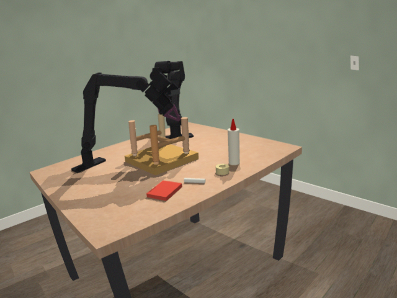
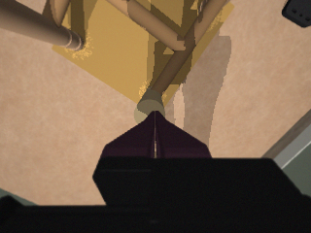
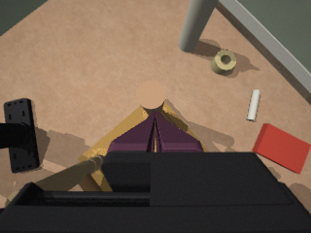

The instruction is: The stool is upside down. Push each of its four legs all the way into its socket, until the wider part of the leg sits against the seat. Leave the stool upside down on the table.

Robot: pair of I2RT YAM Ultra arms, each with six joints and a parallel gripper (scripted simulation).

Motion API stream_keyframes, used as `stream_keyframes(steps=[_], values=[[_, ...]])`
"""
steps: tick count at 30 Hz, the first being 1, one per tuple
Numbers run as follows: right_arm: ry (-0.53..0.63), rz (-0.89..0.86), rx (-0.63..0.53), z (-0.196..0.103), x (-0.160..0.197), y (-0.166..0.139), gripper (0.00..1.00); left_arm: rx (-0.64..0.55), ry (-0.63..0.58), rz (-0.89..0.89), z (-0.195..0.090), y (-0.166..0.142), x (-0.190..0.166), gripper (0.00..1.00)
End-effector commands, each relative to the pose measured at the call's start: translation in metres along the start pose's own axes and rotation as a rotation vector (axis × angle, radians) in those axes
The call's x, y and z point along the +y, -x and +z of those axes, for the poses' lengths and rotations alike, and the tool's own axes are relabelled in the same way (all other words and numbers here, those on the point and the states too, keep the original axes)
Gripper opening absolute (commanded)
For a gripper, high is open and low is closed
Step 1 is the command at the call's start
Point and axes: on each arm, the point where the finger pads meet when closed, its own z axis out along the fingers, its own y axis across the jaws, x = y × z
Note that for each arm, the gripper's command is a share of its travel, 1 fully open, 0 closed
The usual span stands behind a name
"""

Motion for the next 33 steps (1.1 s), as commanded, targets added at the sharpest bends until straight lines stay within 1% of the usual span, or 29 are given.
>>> stream_keyframes(steps=[1,2,3,5,7,10,11,12,14,15,18,19,20,24,25,33], values=[[-0.006,-0.002,-0.021,-0.003,-0.002,0.008,0.00,0.098,-0.002,0.002,0.013,-0.018,-0.001,0.00],[-0.006,-0.002,-0.036,-0.007,-0.002,0.014,0.00,0.108,-0.002,0.002,0.014,-0.021,-0.001,0.00],[-0.001,0.000,0.051,0.010,0.000,-0.015,0.00,0.118,-0.003,0.002,0.015,-0.023,-0.001,0.00],[-0.001,0.000,0.051,0.010,0.000,-0.015,0.00,0.118,-0.003,0.002,0.015,-0.023,-0.001,0.00],[-0.001,0.000,0.081,0.015,0.000,-0.025,0.00,0.137,-0.003,0.002,0.017,-0.027,-0.001,0.00],[-0.001,0.000,0.107,0.031,0.000,-0.042,0.00,0.167,-0.004,0.002,0.019,-0.033,-0.001,0.00],[-0.007,-0.001,0.015,0.004,-0.003,-0.008,0.00,0.006,-0.004,0.010,-0.002,0.005,-0.002,0.00],[-0.007,-0.001,-0.016,-0.005,-0.003,0.002,0.00,0.039,-0.003,0.011,0.006,-0.003,-0.002,0.00],[-0.008,-0.001,-0.049,-0.012,-0.003,0.012,0.00,0.035,-0.004,0.011,0.006,-0.009,-0.002,0.00],[-0.008,-0.001,-0.034,-0.008,-0.003,0.007,0.00,0.009,-0.004,0.010,-0.007,0.006,-0.002,0.00],[-0.007,-0.001,0.003,0.002,-0.003,-0.003,0.00,-0.006,-0.004,0.010,-0.014,0.004,-0.002,0.00],[-0.007,-0.001,-0.004,-0.001,-0.003,0.001,0.00,0.016,-0.004,0.010,-0.010,0.005,-0.002,0.00],[-0.007,-0.001,-0.002,-0.001,-0.003,0.001,0.00,-0.023,-0.004,0.010,-0.015,0.008,-0.002,0.00],[-0.007,-0.001,-0.002,-0.001,-0.003,0.001,0.00,-0.027,-0.004,0.010,-0.018,0.007,-0.002,0.00],[-0.007,-0.001,-0.002,-0.001,-0.003,0.001,0.00,0.025,-0.004,0.010,-0.020,0.005,-0.002,0.00],[-0.007,-0.001,-0.002,-0.001,-0.003,0.001,0.00,0.014,-0.004,0.010,-0.053,0.015,-0.002,0.00]])
